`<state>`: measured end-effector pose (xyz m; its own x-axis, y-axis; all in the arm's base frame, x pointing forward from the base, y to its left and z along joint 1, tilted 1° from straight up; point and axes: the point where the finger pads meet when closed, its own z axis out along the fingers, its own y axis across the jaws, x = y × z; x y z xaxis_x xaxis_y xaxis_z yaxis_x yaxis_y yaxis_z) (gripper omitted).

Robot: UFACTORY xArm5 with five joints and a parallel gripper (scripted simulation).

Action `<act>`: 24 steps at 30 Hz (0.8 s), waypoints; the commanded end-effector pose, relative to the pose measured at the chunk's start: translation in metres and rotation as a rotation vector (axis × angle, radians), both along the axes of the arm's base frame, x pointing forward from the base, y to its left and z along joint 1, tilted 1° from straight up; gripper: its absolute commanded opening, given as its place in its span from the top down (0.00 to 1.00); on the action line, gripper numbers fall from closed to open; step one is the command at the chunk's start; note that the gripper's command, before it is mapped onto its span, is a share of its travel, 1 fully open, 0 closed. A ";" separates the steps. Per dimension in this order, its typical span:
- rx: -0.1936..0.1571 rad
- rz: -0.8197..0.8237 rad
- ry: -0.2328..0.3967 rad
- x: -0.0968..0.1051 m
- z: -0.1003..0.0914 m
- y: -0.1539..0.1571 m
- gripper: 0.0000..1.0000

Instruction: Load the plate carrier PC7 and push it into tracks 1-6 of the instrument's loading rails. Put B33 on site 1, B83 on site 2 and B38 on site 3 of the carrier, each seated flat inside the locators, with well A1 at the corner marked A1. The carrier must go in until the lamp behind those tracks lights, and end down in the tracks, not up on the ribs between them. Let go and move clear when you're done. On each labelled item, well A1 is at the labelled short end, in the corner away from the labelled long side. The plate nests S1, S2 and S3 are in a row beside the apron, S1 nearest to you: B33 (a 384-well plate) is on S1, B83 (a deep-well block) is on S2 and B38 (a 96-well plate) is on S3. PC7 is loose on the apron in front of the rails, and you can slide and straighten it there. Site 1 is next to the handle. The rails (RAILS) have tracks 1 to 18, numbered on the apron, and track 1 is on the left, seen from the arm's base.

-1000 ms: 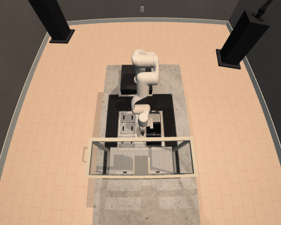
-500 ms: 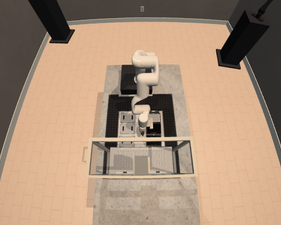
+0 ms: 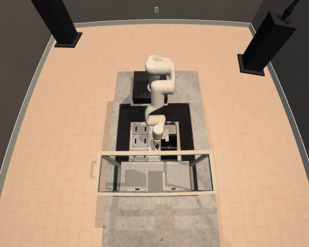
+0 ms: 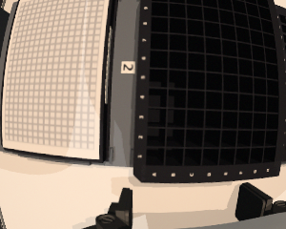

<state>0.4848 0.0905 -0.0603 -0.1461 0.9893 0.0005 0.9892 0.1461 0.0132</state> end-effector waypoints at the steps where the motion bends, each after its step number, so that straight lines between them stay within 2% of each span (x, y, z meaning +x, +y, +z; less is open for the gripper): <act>1: 0.017 0.000 -0.001 0.001 0.001 0.002 0.00; 24: 0.017 0.000 -0.001 0.000 0.002 0.012 0.00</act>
<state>0.4832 0.1013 -0.0601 -0.1461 0.9893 0.0008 0.9892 0.1460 0.0135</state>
